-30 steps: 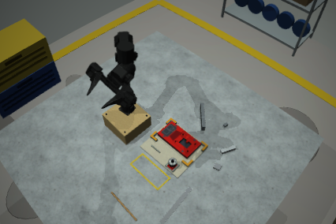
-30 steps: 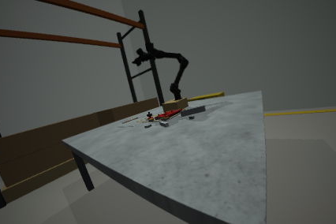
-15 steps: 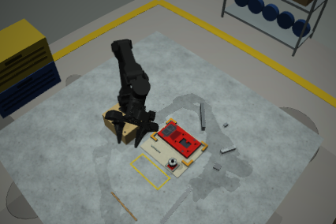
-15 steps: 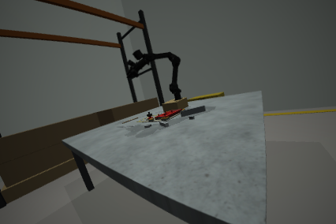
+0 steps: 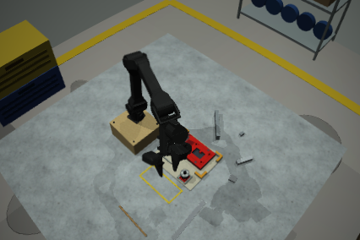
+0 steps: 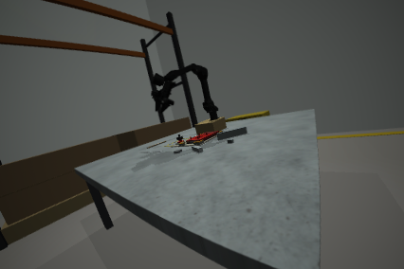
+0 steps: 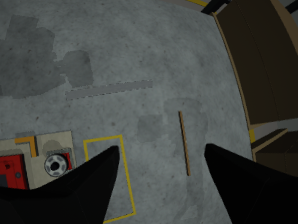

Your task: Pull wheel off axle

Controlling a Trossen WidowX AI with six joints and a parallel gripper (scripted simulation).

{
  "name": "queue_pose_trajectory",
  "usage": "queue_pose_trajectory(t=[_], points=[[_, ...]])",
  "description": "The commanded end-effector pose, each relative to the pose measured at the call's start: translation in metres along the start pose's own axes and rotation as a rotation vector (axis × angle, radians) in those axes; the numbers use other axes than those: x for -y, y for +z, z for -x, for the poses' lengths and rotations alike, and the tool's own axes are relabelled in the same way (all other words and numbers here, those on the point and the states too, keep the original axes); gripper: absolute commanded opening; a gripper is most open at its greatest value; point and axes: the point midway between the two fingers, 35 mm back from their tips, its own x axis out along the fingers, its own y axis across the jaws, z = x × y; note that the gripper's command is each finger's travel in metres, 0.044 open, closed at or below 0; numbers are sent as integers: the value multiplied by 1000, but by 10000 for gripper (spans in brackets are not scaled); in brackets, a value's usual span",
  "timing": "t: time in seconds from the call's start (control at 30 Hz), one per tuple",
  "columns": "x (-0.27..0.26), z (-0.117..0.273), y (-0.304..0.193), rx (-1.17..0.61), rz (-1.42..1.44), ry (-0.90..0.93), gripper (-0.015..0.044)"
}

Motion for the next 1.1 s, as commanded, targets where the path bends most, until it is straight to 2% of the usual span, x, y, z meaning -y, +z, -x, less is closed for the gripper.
queue_pose_trajectory(t=[0.0, 0.13, 0.4, 0.8, 1.07], points=[[-34, -17, -9, -88, 39, 104, 300], [-59, -28, -19, -166, 55, 185, 300], [-128, -48, -54, -434, 68, 406, 300], [-139, -47, -53, -440, 67, 411, 300], [-155, -84, -70, -440, 67, 411, 300]])
